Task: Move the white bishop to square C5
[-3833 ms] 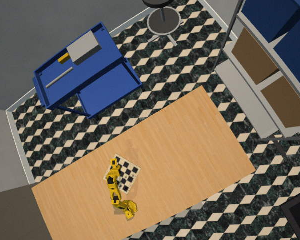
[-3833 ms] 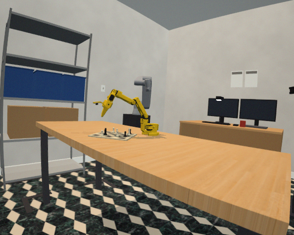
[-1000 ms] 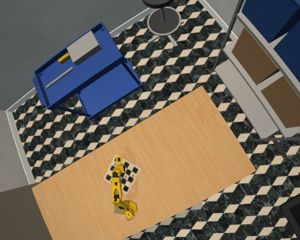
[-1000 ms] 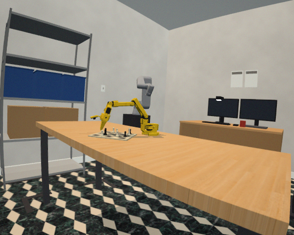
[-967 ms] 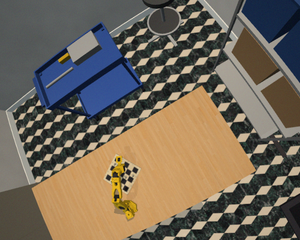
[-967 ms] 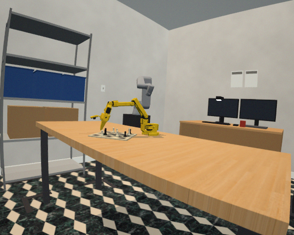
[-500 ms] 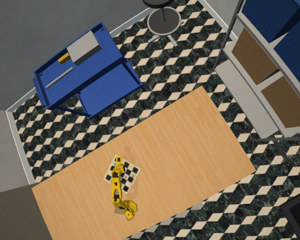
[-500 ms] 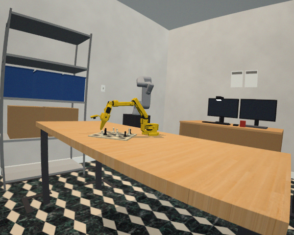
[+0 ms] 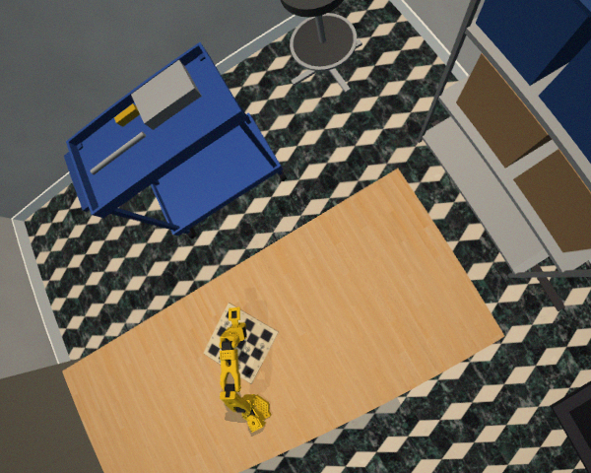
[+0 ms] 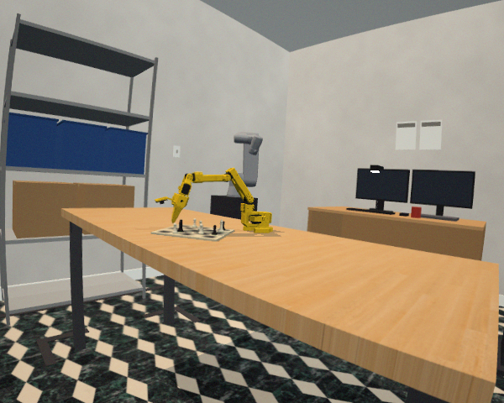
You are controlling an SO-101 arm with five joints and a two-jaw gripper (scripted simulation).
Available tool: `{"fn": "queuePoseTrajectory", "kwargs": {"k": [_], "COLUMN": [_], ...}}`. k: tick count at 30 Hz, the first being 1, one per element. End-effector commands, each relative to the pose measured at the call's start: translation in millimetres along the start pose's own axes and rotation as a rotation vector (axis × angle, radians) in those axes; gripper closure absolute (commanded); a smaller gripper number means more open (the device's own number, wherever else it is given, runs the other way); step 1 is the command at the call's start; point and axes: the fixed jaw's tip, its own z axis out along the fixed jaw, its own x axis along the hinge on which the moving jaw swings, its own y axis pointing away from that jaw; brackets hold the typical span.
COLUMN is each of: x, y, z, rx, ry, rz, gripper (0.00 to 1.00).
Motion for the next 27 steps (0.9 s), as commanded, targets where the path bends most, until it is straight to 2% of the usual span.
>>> {"fn": "queuePoseTrajectory", "kwargs": {"k": [1, 7, 15, 17, 22, 27], "x": [1.6, -0.7, -9.0, -9.0, -13.1, -15.4], "y": [-1.9, -1.9, -2.2, -2.2, -2.3, -2.4], "z": [-3.5, -11.5, -41.3, -41.3, -59.5, -69.0], "rx": [0.001, 0.001, 0.001, 0.001, 0.002, 0.003], "ry": [0.003, 0.003, 0.003, 0.003, -0.03, -0.06], "rz": [0.007, 0.007, 0.007, 0.007, 0.009, 0.01], "gripper": [1.0, 1.0, 1.0, 1.0, 1.0, 1.0]}}
